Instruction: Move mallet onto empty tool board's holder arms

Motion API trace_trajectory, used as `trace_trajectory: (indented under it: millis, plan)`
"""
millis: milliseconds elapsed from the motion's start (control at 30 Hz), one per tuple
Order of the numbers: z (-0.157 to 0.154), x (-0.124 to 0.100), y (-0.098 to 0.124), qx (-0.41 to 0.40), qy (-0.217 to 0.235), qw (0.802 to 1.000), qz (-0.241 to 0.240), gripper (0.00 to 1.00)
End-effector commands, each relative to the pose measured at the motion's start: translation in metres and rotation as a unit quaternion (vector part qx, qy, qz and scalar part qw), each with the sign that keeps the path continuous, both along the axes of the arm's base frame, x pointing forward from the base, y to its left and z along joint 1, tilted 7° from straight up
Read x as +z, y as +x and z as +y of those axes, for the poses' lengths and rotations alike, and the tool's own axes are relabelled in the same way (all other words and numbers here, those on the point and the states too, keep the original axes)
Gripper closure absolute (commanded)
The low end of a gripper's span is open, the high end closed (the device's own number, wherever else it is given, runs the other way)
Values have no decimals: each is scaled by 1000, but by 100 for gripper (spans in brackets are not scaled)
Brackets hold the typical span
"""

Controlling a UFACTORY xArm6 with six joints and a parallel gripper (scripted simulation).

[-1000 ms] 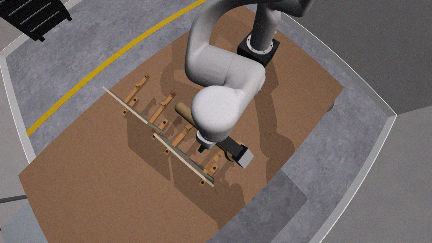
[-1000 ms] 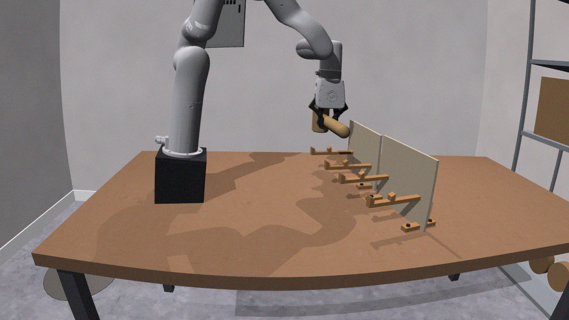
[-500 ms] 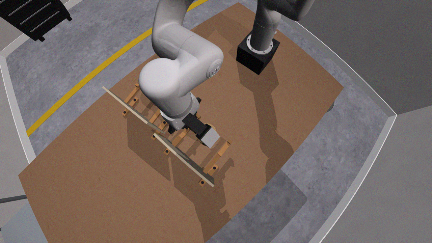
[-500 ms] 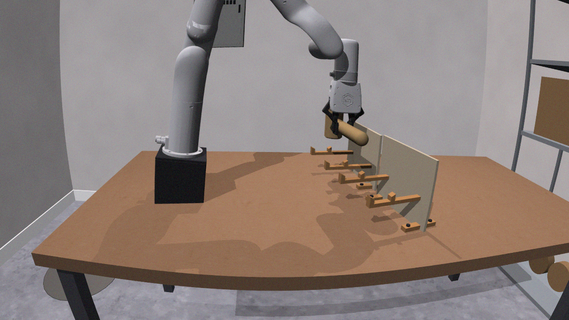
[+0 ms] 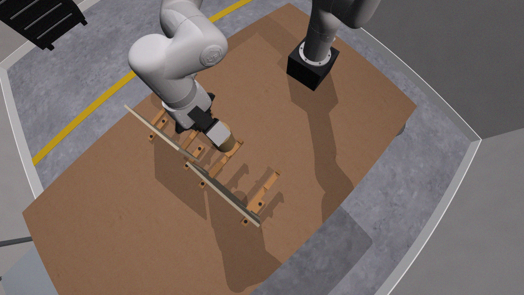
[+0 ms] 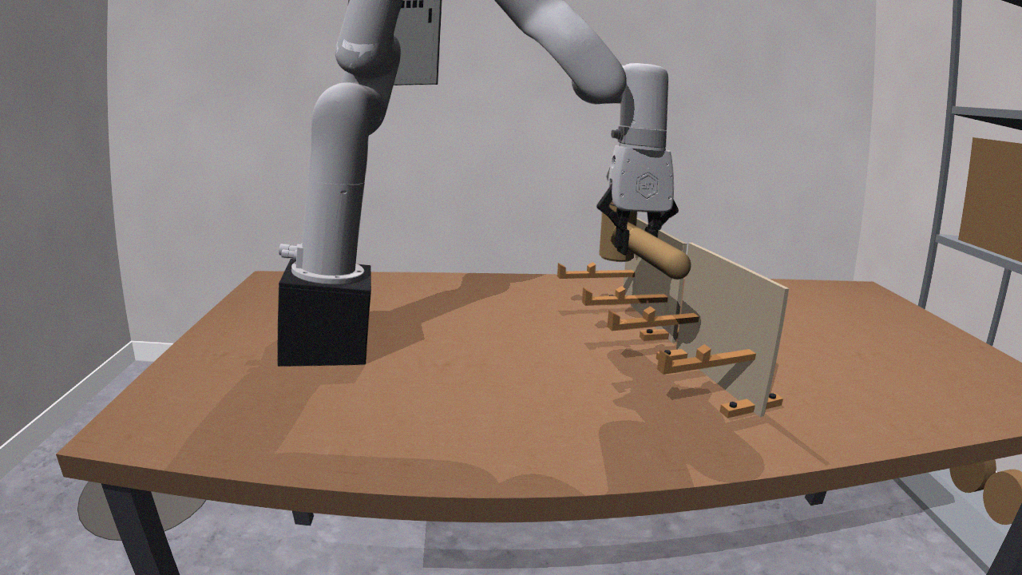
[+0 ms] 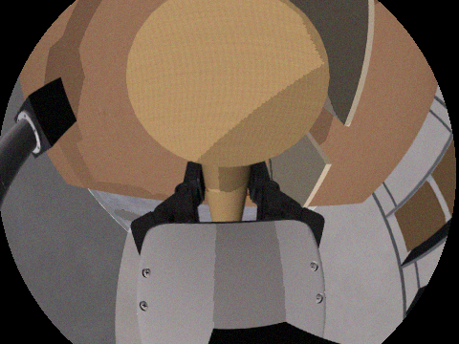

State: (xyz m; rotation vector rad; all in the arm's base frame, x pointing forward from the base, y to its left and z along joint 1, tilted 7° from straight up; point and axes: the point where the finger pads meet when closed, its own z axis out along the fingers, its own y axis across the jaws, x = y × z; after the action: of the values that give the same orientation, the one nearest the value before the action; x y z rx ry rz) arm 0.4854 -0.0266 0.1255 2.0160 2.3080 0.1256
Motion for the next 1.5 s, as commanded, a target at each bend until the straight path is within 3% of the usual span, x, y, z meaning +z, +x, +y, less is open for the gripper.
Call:
trace_trajectory:
  millis: [0,233,700,1033,1467]
  plan:
    - [-42,3,0,2,3,1000,-3,100]
    - [-84,5,-7,2,3,1000,-5,100]
    - [-84,3,-6,44,-2,999,-5,100]
    - [-83,-71,0,44,-2,999,-5,100]
    - [-83,-82,2,44,-2,999,-5,100]
